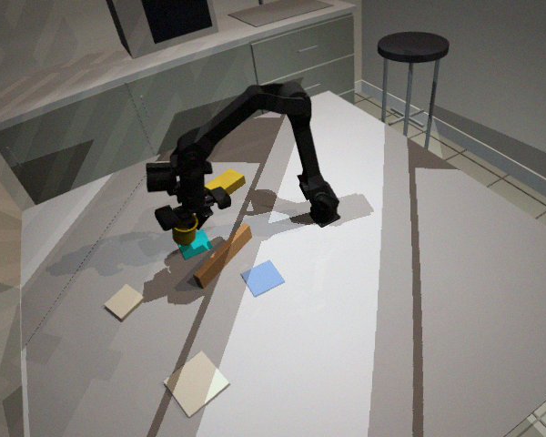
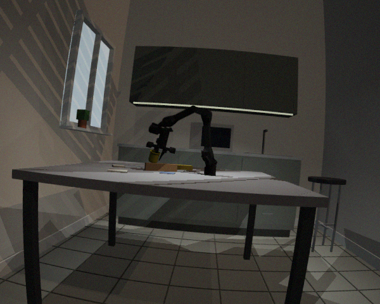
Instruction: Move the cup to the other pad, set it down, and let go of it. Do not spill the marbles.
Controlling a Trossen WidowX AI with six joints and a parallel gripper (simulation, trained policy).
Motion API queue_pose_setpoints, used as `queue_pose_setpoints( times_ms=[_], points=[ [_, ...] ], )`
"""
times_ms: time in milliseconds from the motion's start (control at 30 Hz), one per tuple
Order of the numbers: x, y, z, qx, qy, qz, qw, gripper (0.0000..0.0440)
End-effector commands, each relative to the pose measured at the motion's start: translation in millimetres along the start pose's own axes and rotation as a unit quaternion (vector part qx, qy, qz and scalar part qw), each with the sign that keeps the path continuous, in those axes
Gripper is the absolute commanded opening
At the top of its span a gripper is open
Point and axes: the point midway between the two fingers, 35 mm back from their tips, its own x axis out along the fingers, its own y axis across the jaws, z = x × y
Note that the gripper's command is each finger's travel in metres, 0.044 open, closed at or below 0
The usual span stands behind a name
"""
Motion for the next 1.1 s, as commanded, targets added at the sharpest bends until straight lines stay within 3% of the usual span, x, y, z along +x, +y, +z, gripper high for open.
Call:
queue_pose_setpoints(
  times_ms=[0,233,400,1067],
  points=[
    [9,-5,1,0.002,0.000,-0.010,1.000,0.0020],
    [23,-17,4,0.010,0.001,-0.023,1.000,0.0067],
    [22,-14,9,0.022,0.000,-0.006,1.000,0.0152],
    [-24,-21,20,0.049,0.009,0.046,0.998,0.0222]
  ],
)
